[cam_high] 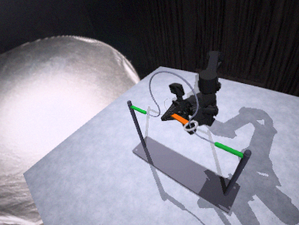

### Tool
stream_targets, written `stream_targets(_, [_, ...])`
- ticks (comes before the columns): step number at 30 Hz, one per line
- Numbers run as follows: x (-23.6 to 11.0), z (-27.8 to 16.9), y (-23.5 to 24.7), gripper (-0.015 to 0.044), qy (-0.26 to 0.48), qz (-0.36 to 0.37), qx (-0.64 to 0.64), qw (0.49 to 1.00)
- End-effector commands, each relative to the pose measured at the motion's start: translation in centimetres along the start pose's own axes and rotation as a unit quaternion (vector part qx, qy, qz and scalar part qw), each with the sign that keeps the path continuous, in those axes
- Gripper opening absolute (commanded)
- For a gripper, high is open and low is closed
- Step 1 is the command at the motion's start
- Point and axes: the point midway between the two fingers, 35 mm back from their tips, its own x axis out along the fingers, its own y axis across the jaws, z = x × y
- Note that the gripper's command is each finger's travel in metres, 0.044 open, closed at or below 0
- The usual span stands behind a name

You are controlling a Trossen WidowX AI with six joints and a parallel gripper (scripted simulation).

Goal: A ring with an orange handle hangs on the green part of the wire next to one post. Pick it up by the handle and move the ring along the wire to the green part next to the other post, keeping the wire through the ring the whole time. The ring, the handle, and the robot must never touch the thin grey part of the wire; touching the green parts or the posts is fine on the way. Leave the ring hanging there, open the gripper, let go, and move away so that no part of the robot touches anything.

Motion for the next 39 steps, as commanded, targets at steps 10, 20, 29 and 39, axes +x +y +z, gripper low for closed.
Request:
stream_targets(10, [-0.3, 0.0, 3.0, -0.015, 0.005, 0.045, 0.07, 0.997])
stream_targets(20, [-1.0, 0.6, 5.8, -0.015, 0.016, 0.089, 0.151, 0.984])
stream_targets(29, [-2.1, 1.9, 8.8, -0.015, 0.028, 0.139, 0.246, 0.959])
stream_targets(39, [-3.6, 3.9, 11.5, -0.015, 0.04, 0.189, 0.339, 0.921])
